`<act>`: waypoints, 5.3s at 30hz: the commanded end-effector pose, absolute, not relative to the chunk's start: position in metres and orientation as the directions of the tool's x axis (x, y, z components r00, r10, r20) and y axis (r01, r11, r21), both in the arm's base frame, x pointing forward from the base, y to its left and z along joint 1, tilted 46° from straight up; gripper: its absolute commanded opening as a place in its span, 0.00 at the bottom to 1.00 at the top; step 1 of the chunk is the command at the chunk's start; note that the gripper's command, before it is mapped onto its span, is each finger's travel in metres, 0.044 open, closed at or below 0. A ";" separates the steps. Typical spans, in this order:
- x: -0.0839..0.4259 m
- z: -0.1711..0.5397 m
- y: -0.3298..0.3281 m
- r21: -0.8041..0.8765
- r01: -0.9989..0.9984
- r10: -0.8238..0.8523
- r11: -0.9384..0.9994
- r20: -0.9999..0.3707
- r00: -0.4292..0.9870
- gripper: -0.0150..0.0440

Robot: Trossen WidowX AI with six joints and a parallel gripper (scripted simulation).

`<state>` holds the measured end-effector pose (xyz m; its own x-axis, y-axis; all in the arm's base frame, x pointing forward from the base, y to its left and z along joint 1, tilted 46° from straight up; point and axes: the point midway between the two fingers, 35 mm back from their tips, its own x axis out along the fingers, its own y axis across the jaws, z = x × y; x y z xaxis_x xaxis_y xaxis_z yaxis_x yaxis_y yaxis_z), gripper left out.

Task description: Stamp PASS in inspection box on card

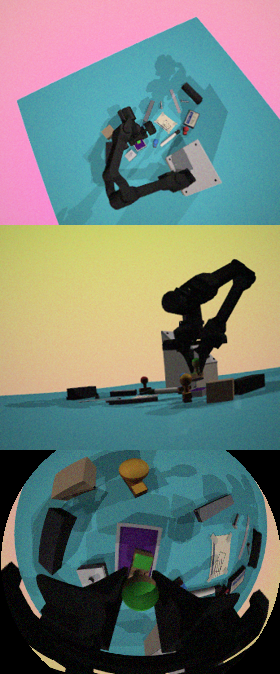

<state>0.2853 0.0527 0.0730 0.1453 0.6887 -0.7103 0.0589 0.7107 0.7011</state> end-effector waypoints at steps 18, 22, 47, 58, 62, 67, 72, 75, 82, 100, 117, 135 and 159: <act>0.284 0.089 0.028 0.701 0.046 0.689 0.712 -0.709 0.149 0.25; 0.289 0.075 0.011 0.694 0.034 0.683 0.719 -0.715 0.150 0.25; 0.282 -0.027 -0.088 0.684 -0.050 0.682 0.728 -0.715 0.151 0.25; 0.278 -0.039 -0.096 0.685 -0.060 0.685 0.726 -0.712 0.152 0.25; 0.279 -0.041 -0.094 0.685 -0.060 0.685 0.726 -0.713 0.153 0.25; 0.280 -0.043 -0.092 0.685 -0.060 0.684 0.726 -0.713 0.153 0.25; 0.280 -0.046 -0.090 0.684 -0.060 0.684 0.727 -0.713 0.154 0.25; 0.281 -0.047 -0.088 0.684 -0.059 0.684 0.727 -0.713 0.155 0.25; 0.282 -0.051 -0.085 0.684 -0.059 0.683 0.727 -0.713 0.156 0.25; 0.284 -0.059 -0.077 0.683 -0.059 0.683 0.728 -0.713 0.158 0.25; 0.286 -0.067 -0.069 0.683 -0.059 0.683 0.728 -0.713 0.161 0.25; 0.287 -0.075 -0.060 0.684 -0.060 0.683 0.727 -0.712 0.163 0.25; 0.288 -0.084 -0.049 0.686 -0.060 0.685 0.725 -0.710 0.167 0.25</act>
